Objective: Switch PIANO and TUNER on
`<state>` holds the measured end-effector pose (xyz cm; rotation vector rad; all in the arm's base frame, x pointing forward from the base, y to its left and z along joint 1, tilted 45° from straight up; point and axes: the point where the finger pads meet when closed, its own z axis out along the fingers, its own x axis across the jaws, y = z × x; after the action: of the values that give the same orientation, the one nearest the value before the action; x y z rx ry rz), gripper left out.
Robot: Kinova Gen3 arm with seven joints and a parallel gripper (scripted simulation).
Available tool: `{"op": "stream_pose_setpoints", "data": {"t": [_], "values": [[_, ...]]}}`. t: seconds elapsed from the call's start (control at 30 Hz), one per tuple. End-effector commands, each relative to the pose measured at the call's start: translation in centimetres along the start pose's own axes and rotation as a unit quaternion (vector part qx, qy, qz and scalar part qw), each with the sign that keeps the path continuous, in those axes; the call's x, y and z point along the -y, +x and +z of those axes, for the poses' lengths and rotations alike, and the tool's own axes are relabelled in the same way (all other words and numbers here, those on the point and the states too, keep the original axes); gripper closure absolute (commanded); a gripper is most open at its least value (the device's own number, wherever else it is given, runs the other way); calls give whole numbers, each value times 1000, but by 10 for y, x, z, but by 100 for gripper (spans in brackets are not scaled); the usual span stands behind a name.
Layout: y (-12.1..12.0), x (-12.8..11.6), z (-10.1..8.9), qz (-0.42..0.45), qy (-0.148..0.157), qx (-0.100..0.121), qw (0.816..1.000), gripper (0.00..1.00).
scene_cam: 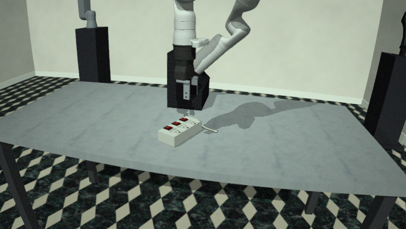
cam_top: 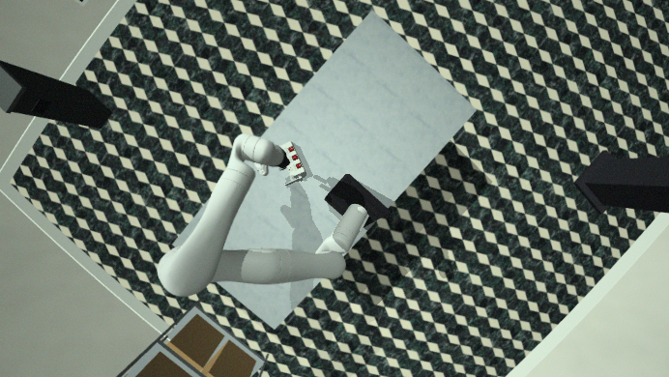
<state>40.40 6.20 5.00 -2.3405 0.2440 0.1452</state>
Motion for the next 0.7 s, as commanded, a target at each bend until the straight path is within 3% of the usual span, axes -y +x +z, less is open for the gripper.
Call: {"op": "stream_pose_setpoints", "data": {"t": [0.0, 0.2, 0.37, 0.43, 0.67], "values": [[-3, 0, 4, 30, 0, 4, 1000, 0], [-7, -1, 14, 142, 2, 7, 990, 0], [-11, -4, 22, 250, 3, 9, 968, 0], [-11, -4, 22, 250, 3, 9, 968, 0], [-17, -11, 34, 407, 2, 10, 914, 0]]}}
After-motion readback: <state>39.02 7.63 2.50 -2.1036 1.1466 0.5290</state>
